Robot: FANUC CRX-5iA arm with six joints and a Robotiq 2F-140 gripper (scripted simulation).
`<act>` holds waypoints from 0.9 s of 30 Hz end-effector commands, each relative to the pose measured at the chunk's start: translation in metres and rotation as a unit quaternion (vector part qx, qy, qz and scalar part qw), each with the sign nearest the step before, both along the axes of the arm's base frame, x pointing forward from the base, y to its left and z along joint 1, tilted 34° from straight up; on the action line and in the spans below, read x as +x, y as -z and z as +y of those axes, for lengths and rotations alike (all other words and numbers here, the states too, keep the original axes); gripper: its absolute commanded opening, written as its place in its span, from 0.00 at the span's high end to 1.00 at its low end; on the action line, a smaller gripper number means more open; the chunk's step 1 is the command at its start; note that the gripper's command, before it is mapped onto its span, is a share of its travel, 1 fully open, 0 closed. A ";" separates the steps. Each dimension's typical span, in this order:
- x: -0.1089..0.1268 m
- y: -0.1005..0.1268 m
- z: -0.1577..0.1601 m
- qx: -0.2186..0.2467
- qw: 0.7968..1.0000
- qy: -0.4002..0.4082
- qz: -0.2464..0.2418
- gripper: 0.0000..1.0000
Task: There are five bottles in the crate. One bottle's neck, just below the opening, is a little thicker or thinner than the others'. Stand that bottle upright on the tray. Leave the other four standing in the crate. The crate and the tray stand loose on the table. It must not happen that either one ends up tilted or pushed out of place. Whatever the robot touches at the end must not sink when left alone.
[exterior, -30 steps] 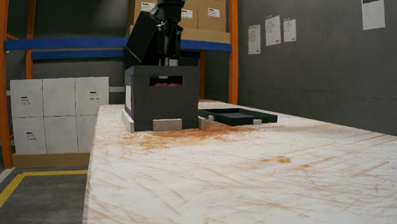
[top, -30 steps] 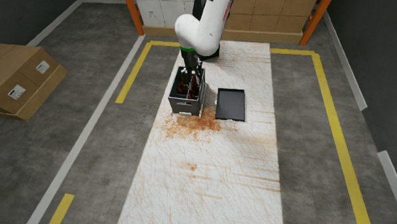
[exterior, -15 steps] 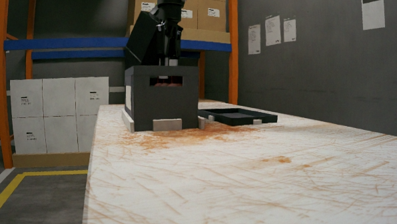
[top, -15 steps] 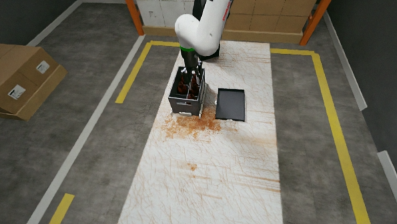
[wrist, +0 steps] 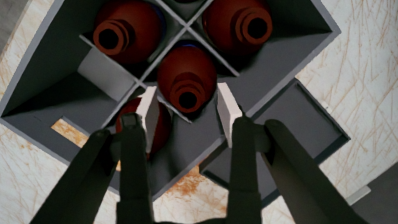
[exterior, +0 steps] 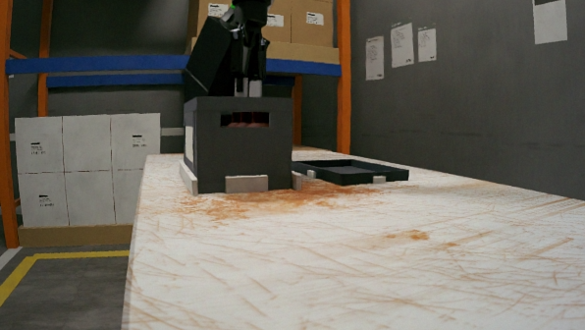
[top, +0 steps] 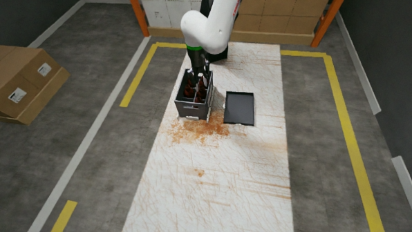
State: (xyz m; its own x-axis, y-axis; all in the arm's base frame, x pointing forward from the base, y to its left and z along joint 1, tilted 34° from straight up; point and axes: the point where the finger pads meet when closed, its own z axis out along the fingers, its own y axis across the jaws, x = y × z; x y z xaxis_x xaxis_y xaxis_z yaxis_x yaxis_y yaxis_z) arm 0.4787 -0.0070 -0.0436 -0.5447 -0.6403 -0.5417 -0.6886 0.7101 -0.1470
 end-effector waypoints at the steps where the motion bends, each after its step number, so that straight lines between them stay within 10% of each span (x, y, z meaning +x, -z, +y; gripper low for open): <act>1: -0.003 -0.007 -0.002 0.000 1.000 0.000 0.000 0.56; 27: -0.033 -0.057 -0.020 0.000 1.000 0.000 0.000 0.56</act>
State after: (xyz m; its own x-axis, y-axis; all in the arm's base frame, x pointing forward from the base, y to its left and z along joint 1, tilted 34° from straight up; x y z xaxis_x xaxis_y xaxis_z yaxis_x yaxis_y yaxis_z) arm 0.4461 -0.0268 0.0127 -0.5448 -0.6403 -0.5416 -0.6885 0.7102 -0.1469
